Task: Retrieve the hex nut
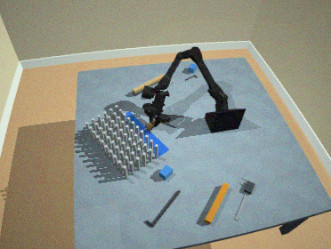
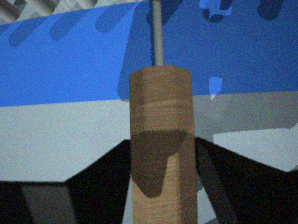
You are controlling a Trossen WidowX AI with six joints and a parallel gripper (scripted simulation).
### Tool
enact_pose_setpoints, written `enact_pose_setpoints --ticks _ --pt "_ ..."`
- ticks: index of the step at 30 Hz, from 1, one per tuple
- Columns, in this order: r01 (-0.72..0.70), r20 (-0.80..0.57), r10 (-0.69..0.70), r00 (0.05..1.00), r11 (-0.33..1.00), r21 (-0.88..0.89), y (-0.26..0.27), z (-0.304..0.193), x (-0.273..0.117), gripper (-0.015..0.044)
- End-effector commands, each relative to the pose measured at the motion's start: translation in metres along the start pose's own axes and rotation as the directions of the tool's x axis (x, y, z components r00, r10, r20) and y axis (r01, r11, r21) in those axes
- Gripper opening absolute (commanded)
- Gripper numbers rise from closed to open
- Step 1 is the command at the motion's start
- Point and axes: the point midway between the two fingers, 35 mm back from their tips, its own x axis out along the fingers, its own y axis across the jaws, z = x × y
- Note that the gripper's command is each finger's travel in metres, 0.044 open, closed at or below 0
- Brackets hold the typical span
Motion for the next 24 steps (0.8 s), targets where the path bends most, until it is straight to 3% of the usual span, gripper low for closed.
enact_pose_setpoints --ticks 1,24 --pt "-0.001 0.005 0.001 1.000 1.000 -0.004 0.000 -0.002 -0.002 0.0000" --pt "-0.001 0.004 0.001 1.000 1.000 -0.005 0.000 -0.017 -0.008 0.0000"
